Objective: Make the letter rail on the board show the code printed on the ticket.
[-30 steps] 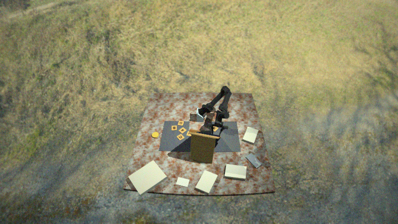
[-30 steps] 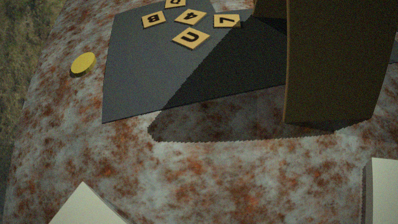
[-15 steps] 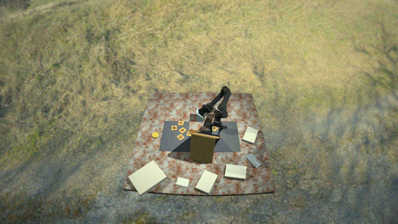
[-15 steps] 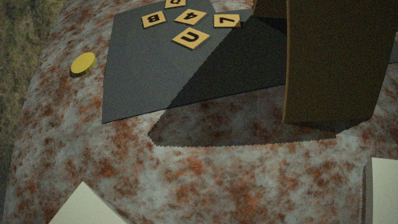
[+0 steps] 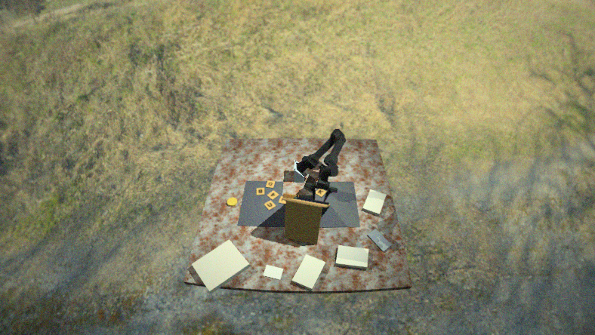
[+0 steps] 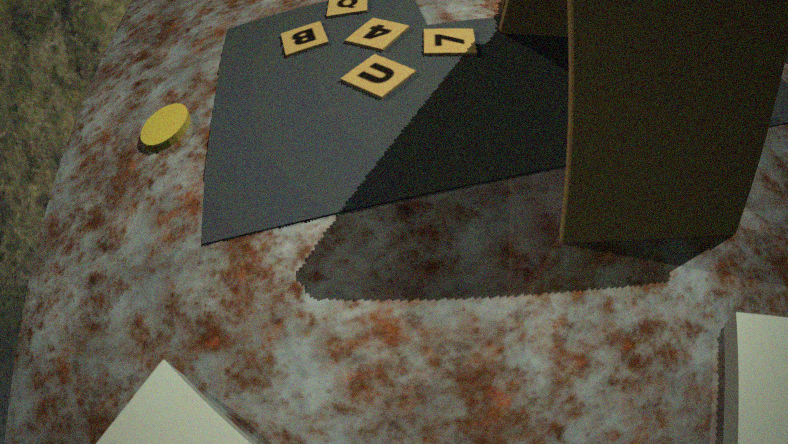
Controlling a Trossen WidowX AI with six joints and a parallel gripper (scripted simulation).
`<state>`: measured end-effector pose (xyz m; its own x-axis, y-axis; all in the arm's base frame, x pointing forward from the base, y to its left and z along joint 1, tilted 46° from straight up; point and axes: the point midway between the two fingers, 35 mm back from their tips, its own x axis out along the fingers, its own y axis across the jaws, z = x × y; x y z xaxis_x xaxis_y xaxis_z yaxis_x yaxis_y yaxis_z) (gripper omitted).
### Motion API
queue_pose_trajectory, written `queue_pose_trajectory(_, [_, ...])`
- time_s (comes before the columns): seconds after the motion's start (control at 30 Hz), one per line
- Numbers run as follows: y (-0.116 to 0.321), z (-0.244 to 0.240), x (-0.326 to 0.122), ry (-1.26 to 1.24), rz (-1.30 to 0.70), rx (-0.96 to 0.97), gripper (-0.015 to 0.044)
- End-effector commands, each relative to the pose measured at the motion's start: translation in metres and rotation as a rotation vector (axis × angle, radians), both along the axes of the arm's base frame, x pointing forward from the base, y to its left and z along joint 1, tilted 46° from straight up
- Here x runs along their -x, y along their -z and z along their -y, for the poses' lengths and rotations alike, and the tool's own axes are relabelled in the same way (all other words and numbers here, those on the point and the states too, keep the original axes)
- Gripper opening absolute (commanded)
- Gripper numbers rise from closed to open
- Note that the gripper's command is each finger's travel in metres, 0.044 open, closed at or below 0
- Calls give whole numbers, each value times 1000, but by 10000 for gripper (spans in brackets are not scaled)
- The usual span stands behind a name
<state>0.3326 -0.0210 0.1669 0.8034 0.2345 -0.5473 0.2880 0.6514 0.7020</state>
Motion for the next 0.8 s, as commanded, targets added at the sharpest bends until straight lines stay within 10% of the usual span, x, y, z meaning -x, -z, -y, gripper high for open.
queue_pose_trajectory(0.0, [4, 2, 1, -2, -2, 1, 0])
queue_pose_trajectory(0.77, [15, 12, 6, -2, -3, 1, 0])
